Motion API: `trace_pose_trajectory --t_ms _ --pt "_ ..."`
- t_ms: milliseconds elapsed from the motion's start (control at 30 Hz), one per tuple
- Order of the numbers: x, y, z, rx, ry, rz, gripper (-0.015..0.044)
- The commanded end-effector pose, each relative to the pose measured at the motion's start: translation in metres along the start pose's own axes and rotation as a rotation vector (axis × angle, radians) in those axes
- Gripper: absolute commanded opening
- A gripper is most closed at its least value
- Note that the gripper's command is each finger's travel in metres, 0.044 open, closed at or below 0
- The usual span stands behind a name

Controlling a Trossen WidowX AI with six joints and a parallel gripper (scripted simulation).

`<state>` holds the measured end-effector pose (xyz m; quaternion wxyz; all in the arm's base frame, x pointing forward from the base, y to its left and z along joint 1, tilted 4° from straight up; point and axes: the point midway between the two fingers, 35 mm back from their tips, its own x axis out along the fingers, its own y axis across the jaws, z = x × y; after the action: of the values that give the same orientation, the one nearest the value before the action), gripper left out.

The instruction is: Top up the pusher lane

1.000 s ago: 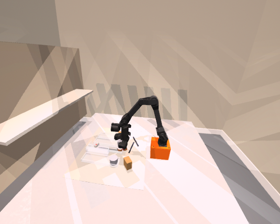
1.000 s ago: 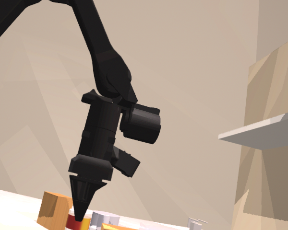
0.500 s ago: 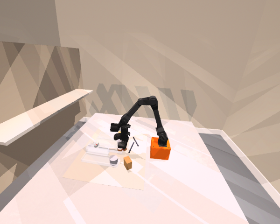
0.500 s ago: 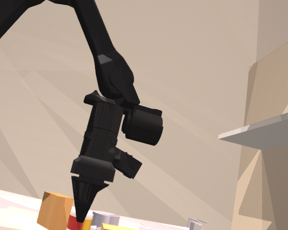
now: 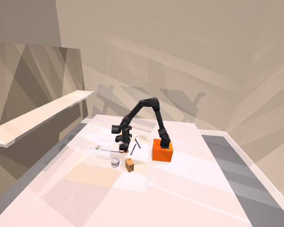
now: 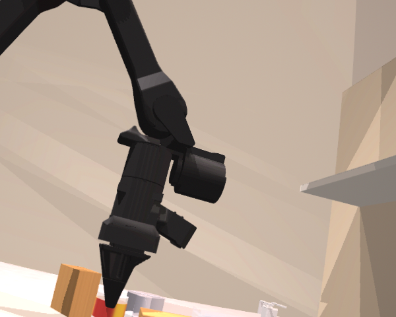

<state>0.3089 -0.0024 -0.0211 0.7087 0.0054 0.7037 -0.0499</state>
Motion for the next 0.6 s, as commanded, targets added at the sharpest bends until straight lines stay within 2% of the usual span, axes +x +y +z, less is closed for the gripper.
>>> trace_pose_trajectory --t_ms 0,567 --pt "-0.0026 -0.0001 0.0099 0.002 -0.025 -0.001 0.0000" --pt "-0.0030 -0.0001 0.0164 0.002 -0.026 -0.001 0.0000"
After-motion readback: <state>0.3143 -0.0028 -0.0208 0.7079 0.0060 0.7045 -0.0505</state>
